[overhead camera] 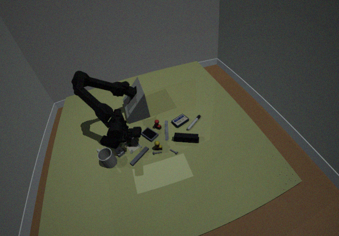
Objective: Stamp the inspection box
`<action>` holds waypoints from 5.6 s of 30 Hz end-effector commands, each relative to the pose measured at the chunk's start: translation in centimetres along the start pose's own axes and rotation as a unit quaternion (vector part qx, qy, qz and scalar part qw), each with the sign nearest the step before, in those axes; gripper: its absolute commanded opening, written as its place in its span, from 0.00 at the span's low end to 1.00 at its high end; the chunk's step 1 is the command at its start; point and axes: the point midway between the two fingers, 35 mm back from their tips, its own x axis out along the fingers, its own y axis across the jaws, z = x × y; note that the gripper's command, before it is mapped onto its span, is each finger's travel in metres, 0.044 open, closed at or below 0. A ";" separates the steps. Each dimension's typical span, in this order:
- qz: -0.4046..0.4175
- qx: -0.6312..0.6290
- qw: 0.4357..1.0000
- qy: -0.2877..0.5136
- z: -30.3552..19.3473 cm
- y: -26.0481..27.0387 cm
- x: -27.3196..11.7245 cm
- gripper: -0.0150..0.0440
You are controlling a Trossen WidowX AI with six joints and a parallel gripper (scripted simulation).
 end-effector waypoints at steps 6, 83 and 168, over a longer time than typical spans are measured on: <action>0.003 0.000 1.000 0.001 -0.1 0.1 0.0 0.25; 0.011 0.002 1.000 0.003 3.6 7.2 -7.6 0.25; 0.011 0.009 1.000 0.001 4.0 22.2 -0.7 0.52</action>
